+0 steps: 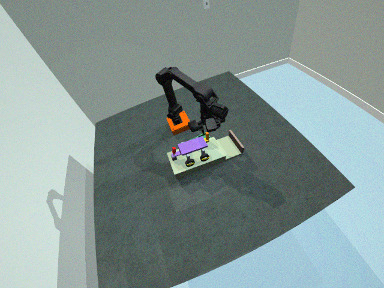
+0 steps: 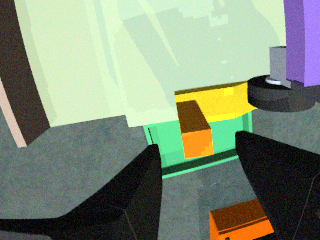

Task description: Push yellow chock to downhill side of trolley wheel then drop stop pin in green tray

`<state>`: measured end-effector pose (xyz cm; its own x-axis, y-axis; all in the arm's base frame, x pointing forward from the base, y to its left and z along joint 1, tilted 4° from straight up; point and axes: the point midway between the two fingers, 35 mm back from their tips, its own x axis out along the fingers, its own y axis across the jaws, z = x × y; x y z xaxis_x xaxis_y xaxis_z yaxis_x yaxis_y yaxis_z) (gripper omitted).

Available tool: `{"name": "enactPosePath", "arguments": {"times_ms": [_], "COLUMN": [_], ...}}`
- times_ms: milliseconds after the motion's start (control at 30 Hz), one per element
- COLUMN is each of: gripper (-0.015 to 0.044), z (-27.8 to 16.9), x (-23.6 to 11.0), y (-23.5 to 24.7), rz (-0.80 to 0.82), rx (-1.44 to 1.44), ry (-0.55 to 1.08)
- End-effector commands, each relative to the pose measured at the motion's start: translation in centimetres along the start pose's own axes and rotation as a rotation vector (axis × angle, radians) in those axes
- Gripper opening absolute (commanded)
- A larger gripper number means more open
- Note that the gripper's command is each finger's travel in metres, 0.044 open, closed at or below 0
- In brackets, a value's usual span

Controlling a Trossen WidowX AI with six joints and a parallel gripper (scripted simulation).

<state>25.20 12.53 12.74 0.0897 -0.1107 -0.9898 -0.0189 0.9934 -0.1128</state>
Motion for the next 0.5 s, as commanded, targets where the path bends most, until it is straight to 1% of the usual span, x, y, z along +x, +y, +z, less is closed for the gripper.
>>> {"name": "enactPosePath", "arguments": {"times_ms": [0, 133, 167, 267, 333, 400, 467], "gripper": [0.019, 0.019, 0.0216, 0.0295, 0.0242, 0.019, 0.019], "z": [0.1, 0.1, 0.1, 0.1, 0.3, 1.2, 2.1], "x": [-1.4, -2.5, -1.7, -1.7, -1.9, -2.8, -3.7], "y": [0.0, 0.0, 0.0, 0.0, 0.0, -0.1, -0.4], "rz": [-0.003, -0.003, 0.001, 0.001, 0.007, 0.021, 0.029], "rx": [0.003, 0.003, 0.0, 0.0, -0.004, -0.015, -0.044], "ry": [-0.008, -0.008, -0.003, -0.003, -0.023, -0.083, -0.144]}}
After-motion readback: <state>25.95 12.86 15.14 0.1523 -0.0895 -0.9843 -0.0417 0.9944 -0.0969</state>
